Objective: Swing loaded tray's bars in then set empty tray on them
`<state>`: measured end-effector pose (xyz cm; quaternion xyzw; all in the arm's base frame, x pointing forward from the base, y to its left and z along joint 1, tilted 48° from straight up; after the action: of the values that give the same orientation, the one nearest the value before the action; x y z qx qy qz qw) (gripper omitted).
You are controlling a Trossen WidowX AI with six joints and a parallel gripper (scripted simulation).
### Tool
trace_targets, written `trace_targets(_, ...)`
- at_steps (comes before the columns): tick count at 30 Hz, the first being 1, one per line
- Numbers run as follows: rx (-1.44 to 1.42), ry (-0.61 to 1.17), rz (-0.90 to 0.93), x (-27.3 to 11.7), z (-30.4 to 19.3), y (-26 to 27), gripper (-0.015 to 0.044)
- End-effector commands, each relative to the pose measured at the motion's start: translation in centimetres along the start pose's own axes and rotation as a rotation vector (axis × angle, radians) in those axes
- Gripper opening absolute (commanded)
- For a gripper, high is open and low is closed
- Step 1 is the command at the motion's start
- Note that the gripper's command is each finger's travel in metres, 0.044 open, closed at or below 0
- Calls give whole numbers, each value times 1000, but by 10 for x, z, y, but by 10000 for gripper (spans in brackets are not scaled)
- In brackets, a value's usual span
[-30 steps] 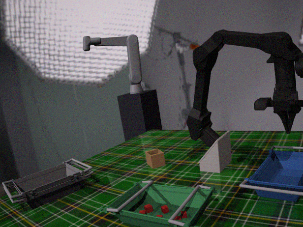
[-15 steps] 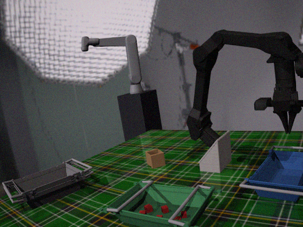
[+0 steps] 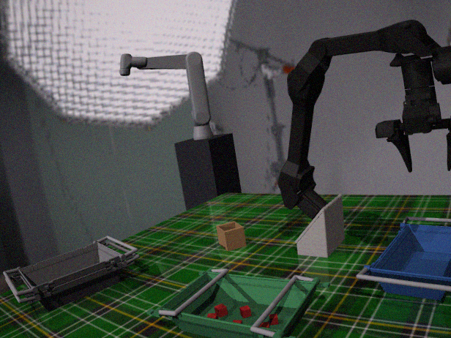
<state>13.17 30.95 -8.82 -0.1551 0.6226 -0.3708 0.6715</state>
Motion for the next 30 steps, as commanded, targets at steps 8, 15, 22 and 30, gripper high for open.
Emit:
trace_targets(8, 6, 3, -28, 55, 9, -33, 440)
trace_targets(15, 10, 6, -43, 104, 12, -79, 440)
trace_targets(22, 11, 7, -46, 117, 12, -90, 440)
trace_targets(30, 12, 6, -46, 157, 14, -88, 440)
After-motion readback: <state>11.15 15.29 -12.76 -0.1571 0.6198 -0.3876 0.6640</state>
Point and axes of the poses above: the point midway between the two fingers, 35 mm back from their tips, its own x axis out along the fingers, its own y axis across the jaws, z = x × y, the point moved 1 cm from there along -x, back along the fingers, and after that the axes turned 9 degrees about x, right-handed, at the moved point
